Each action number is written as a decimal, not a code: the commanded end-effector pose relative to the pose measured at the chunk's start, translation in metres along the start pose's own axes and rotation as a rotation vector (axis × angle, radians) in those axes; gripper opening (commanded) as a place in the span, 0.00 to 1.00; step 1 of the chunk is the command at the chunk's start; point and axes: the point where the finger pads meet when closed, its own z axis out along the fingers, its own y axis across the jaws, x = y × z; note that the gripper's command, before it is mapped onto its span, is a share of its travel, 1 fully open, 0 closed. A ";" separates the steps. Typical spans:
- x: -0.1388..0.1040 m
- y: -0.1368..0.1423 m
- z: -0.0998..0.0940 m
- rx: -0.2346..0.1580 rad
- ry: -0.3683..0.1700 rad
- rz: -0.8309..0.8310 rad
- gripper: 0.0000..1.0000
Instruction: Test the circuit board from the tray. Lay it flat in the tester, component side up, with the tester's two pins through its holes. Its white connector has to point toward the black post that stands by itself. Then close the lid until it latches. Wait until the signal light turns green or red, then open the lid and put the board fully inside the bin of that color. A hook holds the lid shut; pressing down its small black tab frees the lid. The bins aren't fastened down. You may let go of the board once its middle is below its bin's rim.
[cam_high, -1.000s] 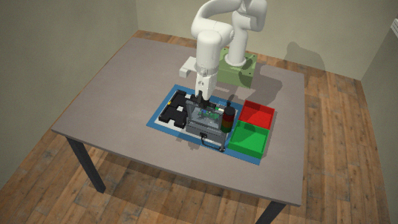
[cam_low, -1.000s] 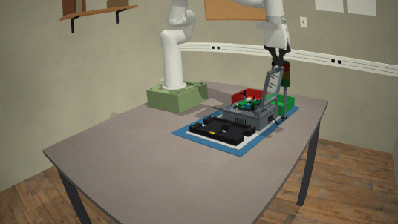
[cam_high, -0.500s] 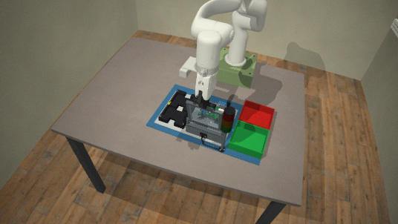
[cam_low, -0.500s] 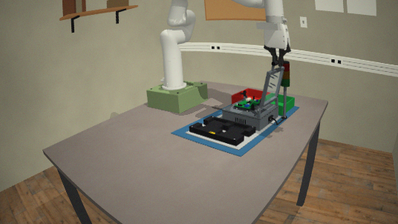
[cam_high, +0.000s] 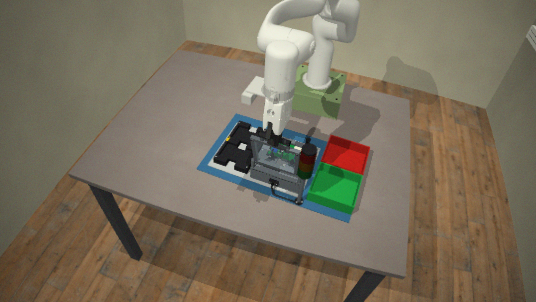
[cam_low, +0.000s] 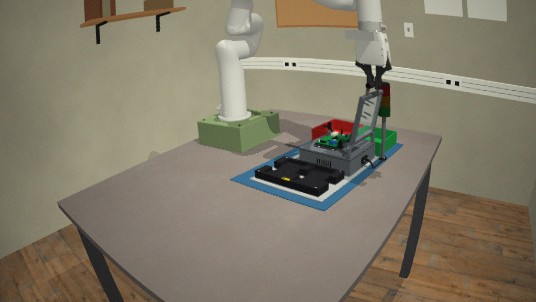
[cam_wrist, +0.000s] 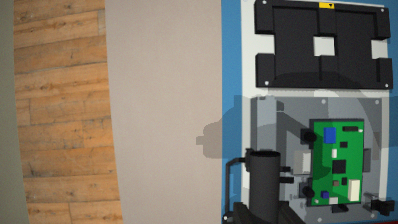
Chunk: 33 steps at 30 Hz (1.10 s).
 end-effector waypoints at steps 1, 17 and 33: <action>0.000 -0.001 -0.002 0.004 0.000 0.000 0.00; 0.000 0.004 -0.003 0.004 0.000 0.000 0.00; 0.000 0.016 -0.006 0.004 0.000 0.000 0.00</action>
